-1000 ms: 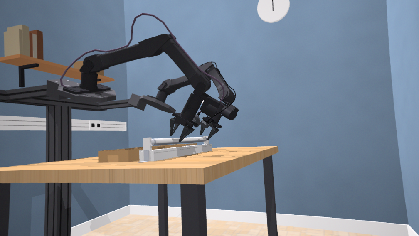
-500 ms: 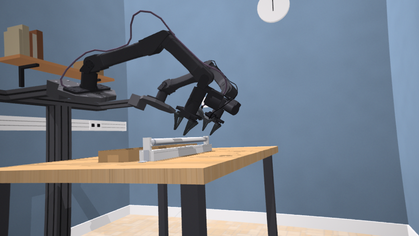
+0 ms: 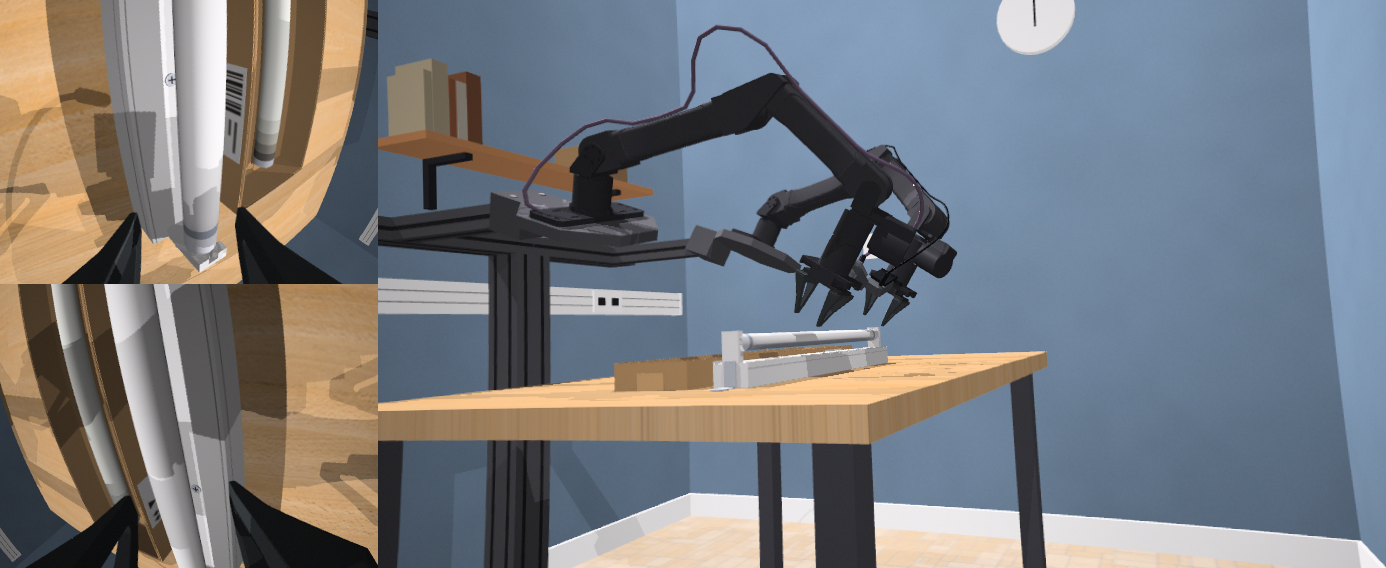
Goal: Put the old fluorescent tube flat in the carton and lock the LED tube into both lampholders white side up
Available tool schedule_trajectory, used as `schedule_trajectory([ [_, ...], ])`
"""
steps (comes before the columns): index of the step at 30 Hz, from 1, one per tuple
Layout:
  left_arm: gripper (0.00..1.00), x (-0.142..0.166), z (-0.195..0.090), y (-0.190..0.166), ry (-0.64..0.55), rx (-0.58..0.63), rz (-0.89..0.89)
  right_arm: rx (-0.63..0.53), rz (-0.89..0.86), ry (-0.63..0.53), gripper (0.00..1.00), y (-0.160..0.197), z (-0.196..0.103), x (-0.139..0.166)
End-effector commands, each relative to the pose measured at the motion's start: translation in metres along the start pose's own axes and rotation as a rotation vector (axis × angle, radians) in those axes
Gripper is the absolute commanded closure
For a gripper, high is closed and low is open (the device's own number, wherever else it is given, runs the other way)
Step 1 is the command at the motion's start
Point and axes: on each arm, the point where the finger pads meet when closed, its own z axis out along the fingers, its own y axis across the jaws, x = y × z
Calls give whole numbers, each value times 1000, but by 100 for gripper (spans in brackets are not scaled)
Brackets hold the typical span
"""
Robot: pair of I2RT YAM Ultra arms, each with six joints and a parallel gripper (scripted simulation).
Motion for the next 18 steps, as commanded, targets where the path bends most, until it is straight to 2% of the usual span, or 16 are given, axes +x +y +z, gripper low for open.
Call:
schedule_trajectory([
  [1, 51, -13, -10, -1, -20, -32, 32, 39, -23, -19, 51, 0, -13, -9],
  [18, 51, -36, -5, 15, -2, -296, 2, 309, -24, -14, 51, -21, -11, -16],
])
